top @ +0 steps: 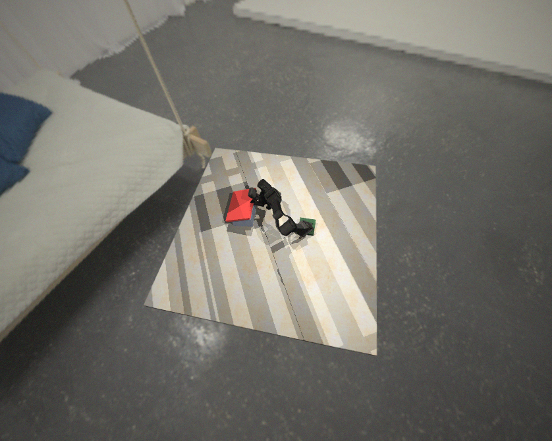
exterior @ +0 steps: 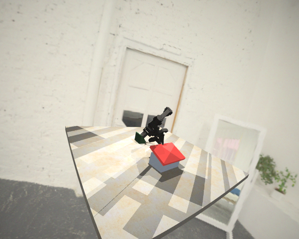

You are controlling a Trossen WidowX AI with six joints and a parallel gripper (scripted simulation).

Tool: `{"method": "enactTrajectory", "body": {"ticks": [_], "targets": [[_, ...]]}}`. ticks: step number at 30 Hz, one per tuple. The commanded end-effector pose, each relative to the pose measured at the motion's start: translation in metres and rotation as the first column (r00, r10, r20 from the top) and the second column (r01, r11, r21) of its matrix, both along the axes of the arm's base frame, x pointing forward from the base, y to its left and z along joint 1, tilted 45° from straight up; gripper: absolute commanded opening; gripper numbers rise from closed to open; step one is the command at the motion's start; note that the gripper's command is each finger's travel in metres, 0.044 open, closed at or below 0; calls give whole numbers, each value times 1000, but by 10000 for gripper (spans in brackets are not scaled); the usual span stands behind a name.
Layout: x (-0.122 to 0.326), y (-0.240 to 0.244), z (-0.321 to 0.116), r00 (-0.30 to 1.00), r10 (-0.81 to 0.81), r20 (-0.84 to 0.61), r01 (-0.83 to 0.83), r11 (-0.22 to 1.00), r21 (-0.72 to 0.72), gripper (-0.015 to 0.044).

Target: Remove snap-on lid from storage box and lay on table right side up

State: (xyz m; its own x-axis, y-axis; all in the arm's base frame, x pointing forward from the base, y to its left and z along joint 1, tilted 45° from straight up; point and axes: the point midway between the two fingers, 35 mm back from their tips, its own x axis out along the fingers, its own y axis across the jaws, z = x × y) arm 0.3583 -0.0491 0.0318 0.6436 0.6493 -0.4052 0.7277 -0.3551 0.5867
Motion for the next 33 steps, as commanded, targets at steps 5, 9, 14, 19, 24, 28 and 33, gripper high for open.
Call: {"method": "enactTrajectory", "body": {"ticks": [5, 9, 14, 19, 24, 28, 33], "targets": [[5, -8, 10, 1000, 2, 15, -2, 1000, -3, 0], [5, -12, 14, 1000, 2, 15, -2, 1000, -4, 0], [6, -17, 19, 1000, 2, 15, -2, 1000, -4, 0], [7, -21, 23, 1000, 2, 15, -2, 1000, -4, 0], [8, -26, 28, 1000, 2, 14, -2, 1000, -4, 0], [9, -29, 32, 1000, 2, 14, -2, 1000, -4, 0], [10, -34, 36, 1000, 2, 14, -2, 1000, -4, 0]]}}
